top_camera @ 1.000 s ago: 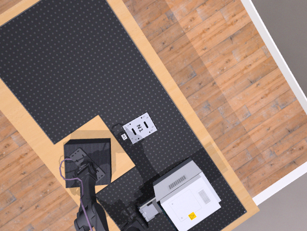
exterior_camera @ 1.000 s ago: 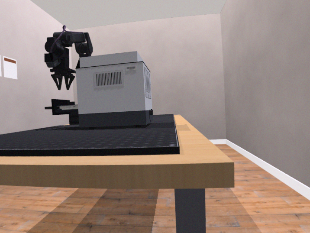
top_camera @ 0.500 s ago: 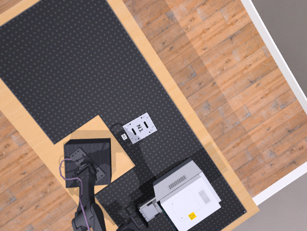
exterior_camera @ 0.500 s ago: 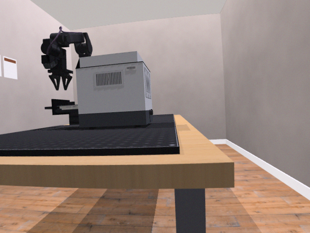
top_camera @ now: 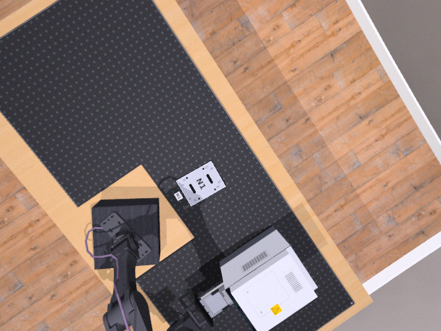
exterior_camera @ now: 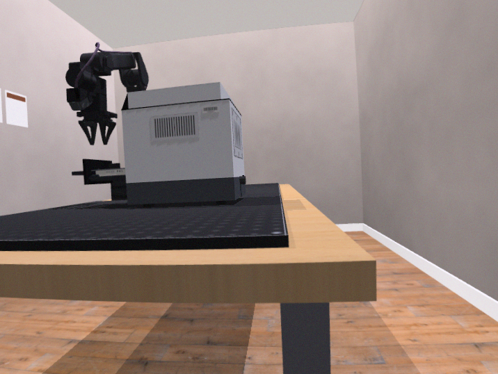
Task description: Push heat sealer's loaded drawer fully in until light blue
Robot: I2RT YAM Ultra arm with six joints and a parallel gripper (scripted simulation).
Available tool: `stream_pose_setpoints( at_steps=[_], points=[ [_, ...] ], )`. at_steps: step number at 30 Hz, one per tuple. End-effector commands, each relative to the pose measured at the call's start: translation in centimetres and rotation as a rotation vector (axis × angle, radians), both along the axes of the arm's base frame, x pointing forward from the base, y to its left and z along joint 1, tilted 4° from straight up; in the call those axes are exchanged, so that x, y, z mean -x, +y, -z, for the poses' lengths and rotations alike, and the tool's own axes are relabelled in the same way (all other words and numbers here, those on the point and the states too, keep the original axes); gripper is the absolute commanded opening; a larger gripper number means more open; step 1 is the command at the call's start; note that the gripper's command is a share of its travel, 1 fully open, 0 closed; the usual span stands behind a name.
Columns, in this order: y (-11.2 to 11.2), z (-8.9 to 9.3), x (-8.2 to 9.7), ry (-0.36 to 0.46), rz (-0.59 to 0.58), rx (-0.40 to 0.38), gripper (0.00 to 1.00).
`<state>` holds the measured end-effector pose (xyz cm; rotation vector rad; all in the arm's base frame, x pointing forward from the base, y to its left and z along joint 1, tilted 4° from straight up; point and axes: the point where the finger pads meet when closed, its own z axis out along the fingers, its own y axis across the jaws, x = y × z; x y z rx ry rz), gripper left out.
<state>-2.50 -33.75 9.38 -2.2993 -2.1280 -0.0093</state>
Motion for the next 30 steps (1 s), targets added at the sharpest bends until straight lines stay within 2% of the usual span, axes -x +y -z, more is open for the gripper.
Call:
stream_pose_setpoints(
  at_steps=[1, 17, 19, 30],
  points=[
    [-0.5, -1.8, -0.1, -0.005, -0.007, 0.05, 0.45],
    [-0.5, -1.8, -0.1, -0.005, -0.007, 0.05, 0.45],
    [-1.7, -0.3, 0.3, -0.024, 0.031, 0.052, 0.45],
    [-4.8, 1.4, 0.5, -0.04, 0.041, 0.065, 0.45]
  ],
)
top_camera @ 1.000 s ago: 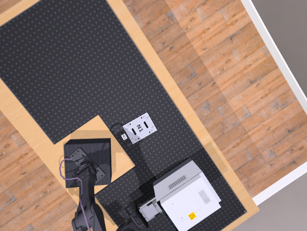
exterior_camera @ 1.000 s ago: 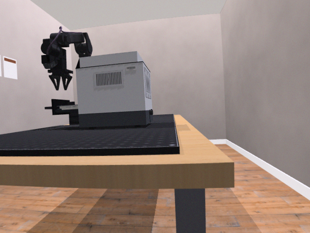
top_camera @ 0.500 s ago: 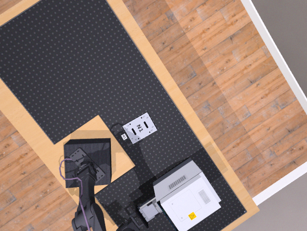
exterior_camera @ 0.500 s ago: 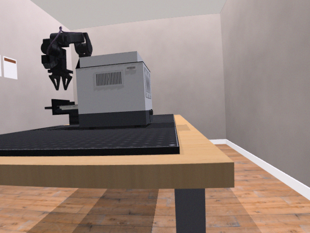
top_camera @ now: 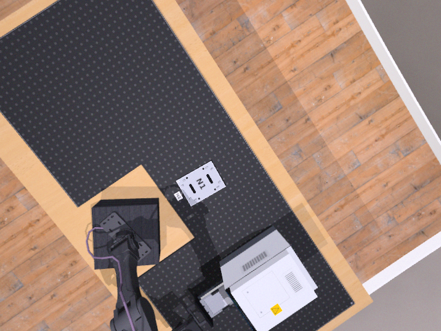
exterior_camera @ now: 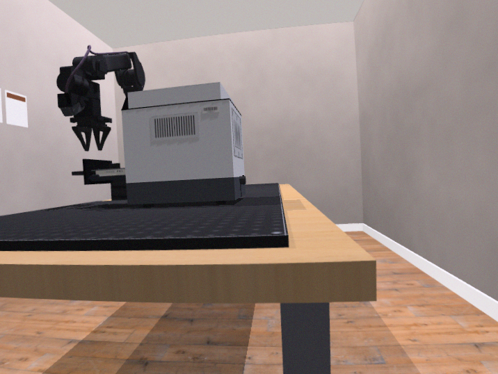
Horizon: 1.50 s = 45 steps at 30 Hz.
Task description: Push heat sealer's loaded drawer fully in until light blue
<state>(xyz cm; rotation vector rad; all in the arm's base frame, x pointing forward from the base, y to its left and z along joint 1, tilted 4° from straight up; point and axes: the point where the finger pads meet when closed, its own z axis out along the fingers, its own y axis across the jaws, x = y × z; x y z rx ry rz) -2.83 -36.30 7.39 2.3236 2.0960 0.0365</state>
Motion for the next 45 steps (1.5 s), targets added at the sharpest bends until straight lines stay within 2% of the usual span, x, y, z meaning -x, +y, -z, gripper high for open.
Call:
stream_pose_setpoints(
  at_steps=[1, 10, 15, 16, 45],
  points=[
    [-2.7, -0.4, 0.1, -0.013, 0.013, 0.062, 0.45],
    [-5.7, 1.3, 0.4, -0.029, 0.03, 0.076, 0.45],
    [-5.3, 1.3, 0.4, -0.03, 0.028, 0.061, 0.45],
    [-5.4, -0.1, 0.4, -0.027, 0.027, 0.092, 0.45],
    [-5.4, -0.1, 0.4, -0.027, 0.026, 0.092, 0.45]
  ],
)
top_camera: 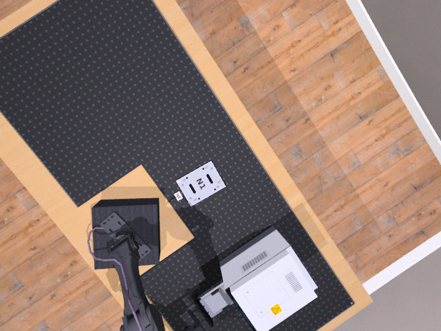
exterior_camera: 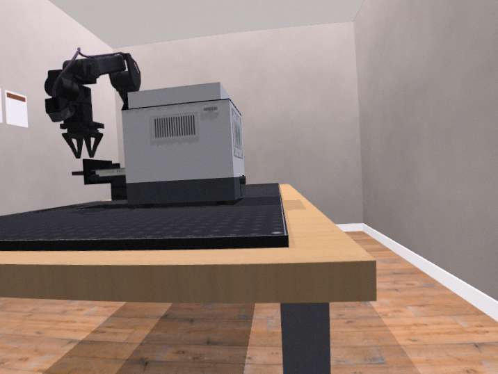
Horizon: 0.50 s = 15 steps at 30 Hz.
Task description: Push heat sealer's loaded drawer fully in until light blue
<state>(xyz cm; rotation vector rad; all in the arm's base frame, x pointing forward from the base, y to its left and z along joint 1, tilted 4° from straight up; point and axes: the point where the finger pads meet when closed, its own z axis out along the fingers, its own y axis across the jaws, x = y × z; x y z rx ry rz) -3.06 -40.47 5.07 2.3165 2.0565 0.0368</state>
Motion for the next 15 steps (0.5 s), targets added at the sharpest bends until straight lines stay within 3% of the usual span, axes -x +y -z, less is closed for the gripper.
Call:
stream_pose_setpoints(
  at_steps=[1, 12, 15],
  points=[
    [-1.2, -2.4, 0.1, -0.006, 0.011, 0.069, 0.45],
    [-1.7, -1.9, 0.1, -0.004, 0.01, 0.088, 0.45],
    [-0.4, 0.8, -0.2, -0.011, 0.008, 0.017, 0.45]
  ],
)
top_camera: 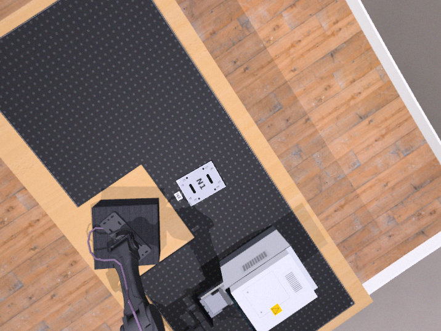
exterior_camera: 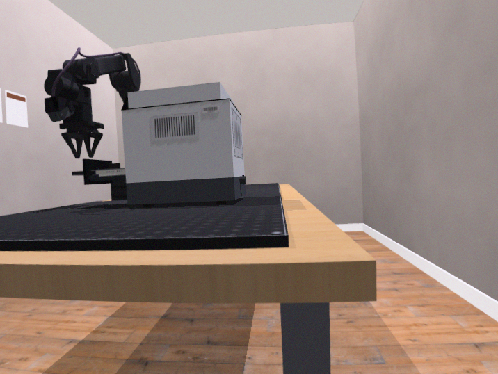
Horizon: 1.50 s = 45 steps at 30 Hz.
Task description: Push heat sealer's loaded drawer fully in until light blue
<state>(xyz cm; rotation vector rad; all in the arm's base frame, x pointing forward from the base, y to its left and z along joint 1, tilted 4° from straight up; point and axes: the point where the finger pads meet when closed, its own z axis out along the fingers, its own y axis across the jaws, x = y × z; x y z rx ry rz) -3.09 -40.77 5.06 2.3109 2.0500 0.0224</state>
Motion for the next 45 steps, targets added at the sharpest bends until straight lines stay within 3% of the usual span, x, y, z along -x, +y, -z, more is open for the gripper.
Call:
stream_pose_setpoints(
  at_steps=[1, 21, 24, 26, 34, 36, 37, 45],
  points=[
    [0.0, 1.2, -0.3, -0.013, 0.006, -0.003, 0.45],
    [-0.1, 4.2, -0.8, -0.013, -0.003, -0.003, 0.45],
    [-0.7, 3.6, -0.7, -0.01, -0.003, 0.022, 0.45],
    [-0.1, 4.7, -0.8, -0.013, -0.003, -0.003, 0.45],
    [-0.1, 6.1, -0.7, -0.012, 0.0, -0.003, 0.45],
    [-0.8, 5.6, -0.7, -0.01, -0.001, 0.016, 0.45],
    [-1.1, 4.5, -0.7, -0.008, -0.001, 0.043, 0.45],
    [-1.2, 4.3, -0.6, -0.007, -0.001, 0.049, 0.45]
  ],
)
